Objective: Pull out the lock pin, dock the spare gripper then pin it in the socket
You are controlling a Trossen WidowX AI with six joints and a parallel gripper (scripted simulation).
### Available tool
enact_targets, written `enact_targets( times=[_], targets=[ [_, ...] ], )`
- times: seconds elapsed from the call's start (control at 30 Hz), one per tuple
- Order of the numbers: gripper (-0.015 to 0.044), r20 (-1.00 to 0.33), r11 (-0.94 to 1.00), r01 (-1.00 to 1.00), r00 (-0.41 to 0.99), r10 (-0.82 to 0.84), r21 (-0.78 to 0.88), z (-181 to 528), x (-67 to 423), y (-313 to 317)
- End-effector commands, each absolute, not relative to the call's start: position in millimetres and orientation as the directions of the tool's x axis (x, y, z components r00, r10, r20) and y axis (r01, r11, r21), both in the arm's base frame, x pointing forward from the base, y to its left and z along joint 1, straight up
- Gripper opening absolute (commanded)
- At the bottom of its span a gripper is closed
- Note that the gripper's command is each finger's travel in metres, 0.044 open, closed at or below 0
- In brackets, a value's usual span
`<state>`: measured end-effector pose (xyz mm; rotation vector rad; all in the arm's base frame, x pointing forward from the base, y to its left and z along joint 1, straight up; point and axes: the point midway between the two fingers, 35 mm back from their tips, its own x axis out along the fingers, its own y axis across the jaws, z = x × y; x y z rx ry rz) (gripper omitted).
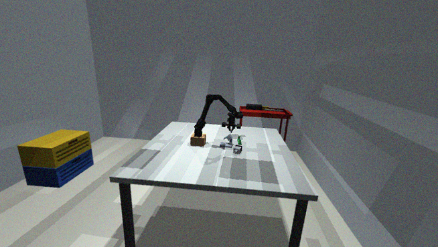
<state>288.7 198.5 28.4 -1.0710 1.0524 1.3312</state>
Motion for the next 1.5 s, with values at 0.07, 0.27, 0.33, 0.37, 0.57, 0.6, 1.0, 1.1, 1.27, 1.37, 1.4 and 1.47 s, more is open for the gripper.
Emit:
enact_targets(
  times=[0.07,0.27,0.33,0.37,0.57,0.6,1.0,1.1,1.27,1.37,1.4,1.47],
  targets=[
    [0.0,-0.979,-0.031,-0.999,-0.019,0.202,0.013,41,288,198],
    [0.0,-0.98,-0.031,-0.999,-0.028,0.197,0.023,49,287,197],
    [0.0,-0.98,-0.031,-0.999,-0.033,0.194,0.028,43,286,197],
    [0.0,-0.98,-0.031,-0.999,-0.033,0.194,0.028,43,286,197],
    [0.0,-0.98,-0.033,-0.999,-0.034,0.194,0.028,44,288,198],
    [0.0,-0.98,-0.036,-0.999,-0.034,0.194,0.027,44,290,200],
    [0.0,-0.98,-0.077,-0.997,-0.038,0.193,0.023,51,321,220],
    [0.0,-0.98,-0.087,-0.996,-0.039,0.193,0.023,53,328,225],
    [0.0,-0.98,-0.105,-0.994,-0.041,0.193,0.021,54,340,233],
    [0.0,-0.98,-0.115,-0.993,-0.042,0.193,0.02,55,346,237],
    [0.0,-0.98,-0.119,-0.993,-0.042,0.192,0.019,55,349,239],
    [0.0,-0.98,-0.126,-0.992,-0.043,0.192,0.019,55,353,242]
  ],
)
